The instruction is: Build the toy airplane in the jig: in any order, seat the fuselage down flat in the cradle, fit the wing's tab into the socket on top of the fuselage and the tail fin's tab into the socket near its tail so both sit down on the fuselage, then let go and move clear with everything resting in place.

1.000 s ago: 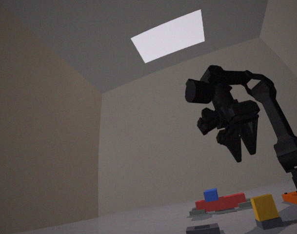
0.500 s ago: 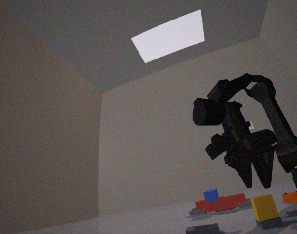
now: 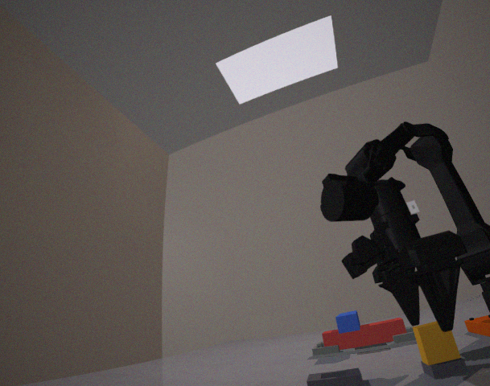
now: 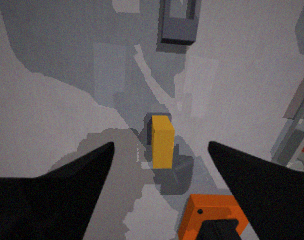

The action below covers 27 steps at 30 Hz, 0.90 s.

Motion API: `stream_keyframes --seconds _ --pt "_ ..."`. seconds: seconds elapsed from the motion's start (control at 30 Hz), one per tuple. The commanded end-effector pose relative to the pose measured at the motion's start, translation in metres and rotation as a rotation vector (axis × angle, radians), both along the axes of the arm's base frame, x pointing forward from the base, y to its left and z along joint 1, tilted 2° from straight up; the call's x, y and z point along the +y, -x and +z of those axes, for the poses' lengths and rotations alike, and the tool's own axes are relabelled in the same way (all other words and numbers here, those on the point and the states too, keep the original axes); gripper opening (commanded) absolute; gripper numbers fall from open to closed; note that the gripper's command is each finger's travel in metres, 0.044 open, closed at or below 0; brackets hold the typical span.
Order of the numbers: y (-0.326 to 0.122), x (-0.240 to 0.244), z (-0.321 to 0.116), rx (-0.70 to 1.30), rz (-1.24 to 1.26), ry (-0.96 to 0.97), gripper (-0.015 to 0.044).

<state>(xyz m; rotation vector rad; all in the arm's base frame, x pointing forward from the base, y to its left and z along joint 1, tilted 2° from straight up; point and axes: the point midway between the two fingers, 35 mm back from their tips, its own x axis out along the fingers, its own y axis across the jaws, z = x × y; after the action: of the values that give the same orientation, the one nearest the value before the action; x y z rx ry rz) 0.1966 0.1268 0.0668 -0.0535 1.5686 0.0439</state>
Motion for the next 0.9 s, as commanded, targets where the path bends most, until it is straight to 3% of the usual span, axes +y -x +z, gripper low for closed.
stream_keyframes --seconds 0.0,0.6,0.87 --pt "0.001 0.0 -0.007 0.004 -0.004 0.0 0.044" --pt "0.002 -0.001 -0.033 0.004 -0.004 0.0 0.044" --pt "0.002 -0.001 -0.033 0.004 -0.004 0.0 0.023"
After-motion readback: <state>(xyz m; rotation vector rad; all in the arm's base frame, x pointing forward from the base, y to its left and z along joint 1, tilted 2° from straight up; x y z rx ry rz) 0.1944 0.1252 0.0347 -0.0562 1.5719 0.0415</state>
